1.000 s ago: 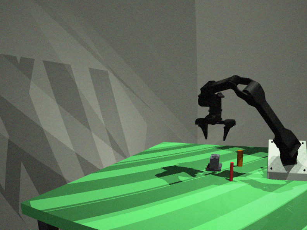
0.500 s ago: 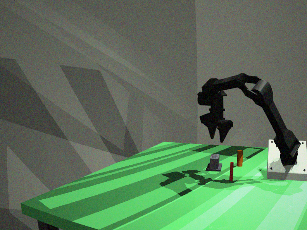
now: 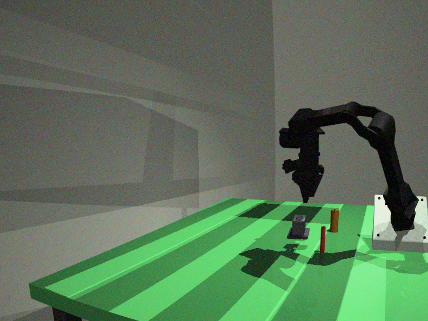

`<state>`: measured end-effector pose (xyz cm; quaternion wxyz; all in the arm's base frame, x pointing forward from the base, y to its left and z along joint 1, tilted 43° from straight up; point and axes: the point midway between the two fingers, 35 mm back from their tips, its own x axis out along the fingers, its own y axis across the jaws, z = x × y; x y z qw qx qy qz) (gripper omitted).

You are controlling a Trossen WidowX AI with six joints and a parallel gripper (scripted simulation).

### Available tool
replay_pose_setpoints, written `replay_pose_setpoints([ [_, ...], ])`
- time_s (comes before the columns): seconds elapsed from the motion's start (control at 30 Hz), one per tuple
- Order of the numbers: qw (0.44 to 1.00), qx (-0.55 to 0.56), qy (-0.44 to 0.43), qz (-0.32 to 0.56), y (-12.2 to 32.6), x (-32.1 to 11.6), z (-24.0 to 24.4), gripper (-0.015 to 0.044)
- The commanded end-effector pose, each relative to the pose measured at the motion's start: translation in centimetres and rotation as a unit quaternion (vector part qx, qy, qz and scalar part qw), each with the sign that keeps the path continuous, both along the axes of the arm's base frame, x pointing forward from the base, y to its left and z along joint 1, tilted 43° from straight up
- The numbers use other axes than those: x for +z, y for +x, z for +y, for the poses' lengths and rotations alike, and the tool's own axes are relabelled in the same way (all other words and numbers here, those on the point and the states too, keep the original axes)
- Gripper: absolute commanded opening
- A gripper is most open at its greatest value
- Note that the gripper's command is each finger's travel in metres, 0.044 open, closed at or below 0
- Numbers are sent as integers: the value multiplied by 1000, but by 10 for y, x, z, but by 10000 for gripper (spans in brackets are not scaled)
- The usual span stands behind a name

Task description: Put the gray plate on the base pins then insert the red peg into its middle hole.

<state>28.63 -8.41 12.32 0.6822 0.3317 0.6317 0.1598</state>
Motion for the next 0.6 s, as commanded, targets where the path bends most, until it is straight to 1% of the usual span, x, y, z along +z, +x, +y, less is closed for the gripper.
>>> replay_pose_setpoints([
  [0.0,925,-283,69,244,-35,23,47,440],
  [0.17,869,-369,87,319,-44,23,53,440],
  [0.57,866,-372,87,323,-44,23,53,440],
])
